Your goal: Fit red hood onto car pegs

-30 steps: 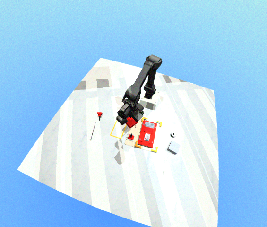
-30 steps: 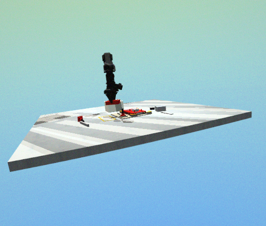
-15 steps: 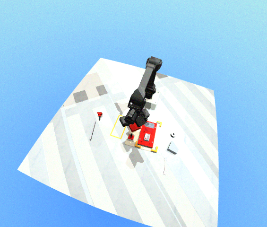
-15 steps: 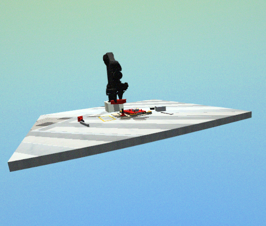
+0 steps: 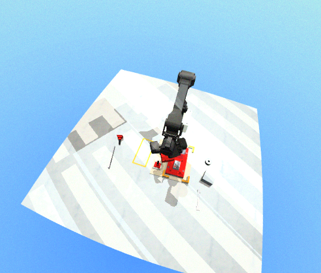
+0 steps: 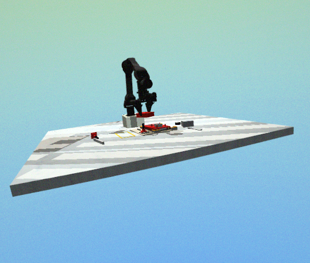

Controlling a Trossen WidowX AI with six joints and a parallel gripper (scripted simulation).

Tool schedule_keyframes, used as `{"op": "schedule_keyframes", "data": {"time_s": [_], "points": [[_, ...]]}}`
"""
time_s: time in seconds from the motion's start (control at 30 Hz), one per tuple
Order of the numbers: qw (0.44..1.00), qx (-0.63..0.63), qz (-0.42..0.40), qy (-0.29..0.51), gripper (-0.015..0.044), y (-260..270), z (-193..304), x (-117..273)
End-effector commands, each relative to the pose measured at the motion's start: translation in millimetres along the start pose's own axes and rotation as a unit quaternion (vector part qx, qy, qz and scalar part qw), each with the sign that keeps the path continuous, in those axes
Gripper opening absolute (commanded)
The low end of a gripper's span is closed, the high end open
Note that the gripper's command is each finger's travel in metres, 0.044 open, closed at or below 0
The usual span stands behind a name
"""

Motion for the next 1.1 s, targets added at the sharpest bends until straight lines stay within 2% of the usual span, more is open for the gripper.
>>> {"op": "schedule_keyframes", "data": {"time_s": [0.0,0.7,0.9,1.07], "points": [[1.0,-0.03,0.002,0.0,0.0,8,-7,1],[0.976,-0.217,0.002,-0.003,0.0,63,-37,2],[0.975,-0.223,0.002,-0.003,0.0,64,-37,0],[0.975,-0.223,0.002,-0.003,0.0,64,-37,-18]]}}
Point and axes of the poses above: the point midway between the two fingers, 35 mm back from their tips, its own x axis back along the fingers, its own y axis across the jaws, z = x × y, the point moved 9 cm from there along x, back along the fingers, and after that the axes turned 8 degrees about -x, right-handed, at the moved point
